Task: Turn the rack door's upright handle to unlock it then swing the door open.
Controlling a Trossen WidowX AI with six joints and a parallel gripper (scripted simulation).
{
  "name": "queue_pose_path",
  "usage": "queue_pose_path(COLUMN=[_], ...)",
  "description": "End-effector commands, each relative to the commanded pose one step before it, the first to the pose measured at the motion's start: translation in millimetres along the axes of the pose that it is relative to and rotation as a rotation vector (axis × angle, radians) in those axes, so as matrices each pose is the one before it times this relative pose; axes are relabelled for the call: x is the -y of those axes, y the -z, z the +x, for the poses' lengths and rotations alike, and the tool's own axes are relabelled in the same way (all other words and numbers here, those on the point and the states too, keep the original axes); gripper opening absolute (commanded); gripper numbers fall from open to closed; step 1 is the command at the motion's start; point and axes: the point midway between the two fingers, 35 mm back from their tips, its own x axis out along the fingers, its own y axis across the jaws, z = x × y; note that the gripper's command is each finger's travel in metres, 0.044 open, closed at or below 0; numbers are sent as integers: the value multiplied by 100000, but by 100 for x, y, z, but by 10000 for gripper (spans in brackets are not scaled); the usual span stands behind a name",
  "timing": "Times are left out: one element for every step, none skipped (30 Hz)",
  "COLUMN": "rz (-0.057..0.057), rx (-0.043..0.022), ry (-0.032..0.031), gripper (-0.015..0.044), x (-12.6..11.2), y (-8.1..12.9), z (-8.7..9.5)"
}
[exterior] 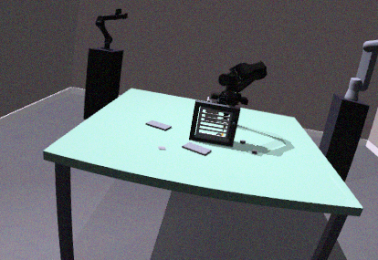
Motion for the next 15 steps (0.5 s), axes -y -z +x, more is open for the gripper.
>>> queue_pose_path(rz=[905, 0, 0, 0, -809, -2428, -4047, -4926, -4928, -4928, -4928, -4928, -4928, -4928, -4926], rx=[-443, 0, 0, 0, 0, 0, 0, 0, 0, 0, 0, 0, 0, 0, 0], ry=[-407, 0, 0, 0, 0, 0, 0, 0, 0, 0, 0, -1, -1, -1, -1], gripper=[22, 20, 20, 20, 20, 20, 20, 20, 20, 20, 20, 20, 20, 20, 20], x=[-6, 0, 0, 0, 0, 0, 0, 0, 0, 0, 0, 0, 0, 0, 0], y=[127, 0, 0, 0, 0, 0, 0, 0, 0, 0, 0, 0, 0, 0, 0], z=[139, 0, 0, 0, 0, 0, 0, 0, 0, 0, 0, 0, 0, 0, 0])
